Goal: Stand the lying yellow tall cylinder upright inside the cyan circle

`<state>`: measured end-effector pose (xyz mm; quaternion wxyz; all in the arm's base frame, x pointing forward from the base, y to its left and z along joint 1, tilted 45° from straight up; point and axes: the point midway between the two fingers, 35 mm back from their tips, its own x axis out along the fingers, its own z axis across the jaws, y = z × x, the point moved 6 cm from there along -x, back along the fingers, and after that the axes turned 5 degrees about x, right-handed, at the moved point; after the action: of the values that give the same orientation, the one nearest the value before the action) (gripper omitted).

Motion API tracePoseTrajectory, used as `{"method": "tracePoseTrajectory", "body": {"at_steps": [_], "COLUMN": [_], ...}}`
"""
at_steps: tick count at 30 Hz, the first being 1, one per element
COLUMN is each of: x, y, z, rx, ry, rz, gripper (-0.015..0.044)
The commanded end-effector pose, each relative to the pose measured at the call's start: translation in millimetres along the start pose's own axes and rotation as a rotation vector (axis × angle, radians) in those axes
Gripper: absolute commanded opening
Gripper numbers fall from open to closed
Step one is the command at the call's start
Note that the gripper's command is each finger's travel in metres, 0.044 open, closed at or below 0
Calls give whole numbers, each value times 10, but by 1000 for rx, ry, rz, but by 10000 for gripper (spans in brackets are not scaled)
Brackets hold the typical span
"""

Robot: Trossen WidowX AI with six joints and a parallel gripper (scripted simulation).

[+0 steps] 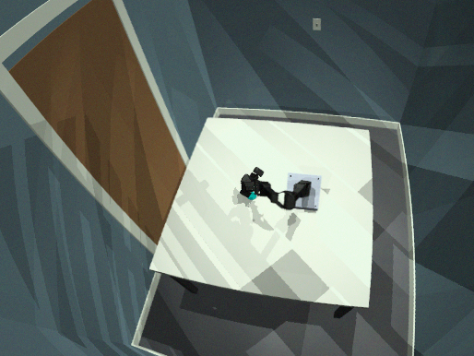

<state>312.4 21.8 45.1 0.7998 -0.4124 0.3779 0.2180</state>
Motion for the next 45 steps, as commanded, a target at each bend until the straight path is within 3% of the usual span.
{"method": "tracePoseTrajectory", "body": {"at_steps": [1,45], "x": [-34,-308], "y": [3,144], "z": [9,18], "rx": [13,150], "ry": [-6,-100], "rz": [-30,-309], "gripper": [105,105]}}
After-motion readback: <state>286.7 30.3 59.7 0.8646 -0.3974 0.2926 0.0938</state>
